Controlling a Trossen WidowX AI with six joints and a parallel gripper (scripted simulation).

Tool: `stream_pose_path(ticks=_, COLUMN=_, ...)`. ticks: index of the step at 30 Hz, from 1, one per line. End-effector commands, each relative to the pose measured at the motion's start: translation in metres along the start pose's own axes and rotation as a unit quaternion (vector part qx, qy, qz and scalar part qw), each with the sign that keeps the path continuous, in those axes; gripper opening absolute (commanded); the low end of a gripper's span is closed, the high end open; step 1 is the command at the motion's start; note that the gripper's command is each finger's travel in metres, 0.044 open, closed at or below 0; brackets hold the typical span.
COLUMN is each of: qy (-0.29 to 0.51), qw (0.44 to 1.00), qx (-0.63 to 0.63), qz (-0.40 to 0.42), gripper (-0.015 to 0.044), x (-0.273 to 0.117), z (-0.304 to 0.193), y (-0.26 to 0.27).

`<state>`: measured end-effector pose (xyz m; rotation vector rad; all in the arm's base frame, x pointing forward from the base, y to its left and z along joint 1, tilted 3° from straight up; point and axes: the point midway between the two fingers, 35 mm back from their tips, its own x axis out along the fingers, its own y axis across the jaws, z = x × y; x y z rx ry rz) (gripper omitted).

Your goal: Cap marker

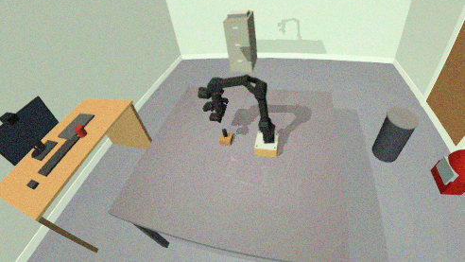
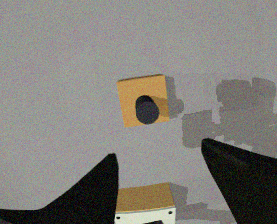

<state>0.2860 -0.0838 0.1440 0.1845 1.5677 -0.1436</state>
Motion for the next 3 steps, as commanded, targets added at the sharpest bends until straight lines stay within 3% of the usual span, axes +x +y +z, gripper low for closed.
stream_pose_path(ticks=1, qy=0.000, qw=1.000, qx=-0.002, qz=0.000, gripper=0.0394, x=-0.0005, z=-0.0002, y=-0.0001)
stream_pose_path(ticks=3, qy=0.000, qw=1.000, qx=-0.002, qz=0.000, gripper=0.0440, x=-0.0005, z=-0.0002, y=-0.0001)
